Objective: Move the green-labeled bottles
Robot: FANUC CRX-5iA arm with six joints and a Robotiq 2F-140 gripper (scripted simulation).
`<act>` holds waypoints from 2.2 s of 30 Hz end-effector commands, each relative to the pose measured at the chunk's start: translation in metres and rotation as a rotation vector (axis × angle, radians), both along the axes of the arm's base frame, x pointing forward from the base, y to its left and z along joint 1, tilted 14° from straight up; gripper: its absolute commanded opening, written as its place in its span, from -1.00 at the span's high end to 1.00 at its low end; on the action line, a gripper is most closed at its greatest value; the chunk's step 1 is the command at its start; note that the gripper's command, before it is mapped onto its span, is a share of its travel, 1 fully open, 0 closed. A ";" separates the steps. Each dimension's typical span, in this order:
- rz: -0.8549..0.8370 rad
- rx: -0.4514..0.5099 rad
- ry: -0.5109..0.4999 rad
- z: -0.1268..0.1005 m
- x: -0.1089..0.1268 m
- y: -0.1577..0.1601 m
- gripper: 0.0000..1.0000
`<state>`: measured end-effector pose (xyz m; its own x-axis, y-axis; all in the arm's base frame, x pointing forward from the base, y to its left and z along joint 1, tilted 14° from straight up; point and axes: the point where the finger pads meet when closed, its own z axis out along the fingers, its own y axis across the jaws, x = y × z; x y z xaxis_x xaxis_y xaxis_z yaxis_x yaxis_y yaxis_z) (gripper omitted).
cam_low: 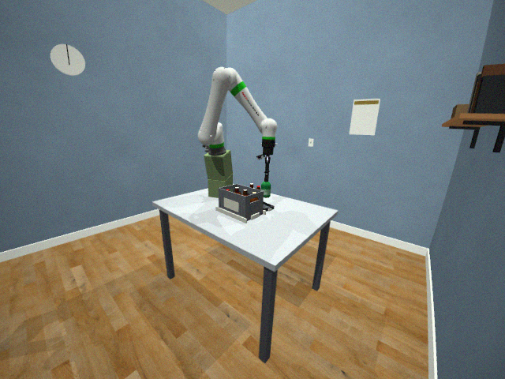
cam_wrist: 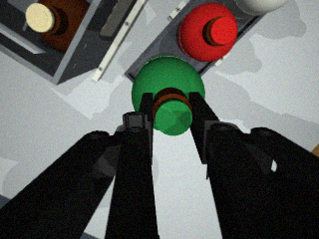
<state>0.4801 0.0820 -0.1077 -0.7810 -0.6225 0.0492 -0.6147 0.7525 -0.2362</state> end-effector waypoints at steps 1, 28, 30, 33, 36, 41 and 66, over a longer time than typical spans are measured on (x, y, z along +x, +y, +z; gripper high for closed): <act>0.001 0.001 -0.001 0.005 0.000 0.001 0.80; 0.001 0.001 -0.001 0.032 -0.003 0.008 0.80; 0.001 0.001 -0.001 0.034 -0.003 0.008 0.80; 0.001 0.001 -0.001 0.037 -0.003 0.009 0.80; 0.001 0.001 -0.001 0.041 -0.004 0.010 0.80; 0.001 0.001 -0.001 0.044 -0.004 0.011 0.80; 0.001 0.001 -0.001 0.066 -0.007 0.016 0.80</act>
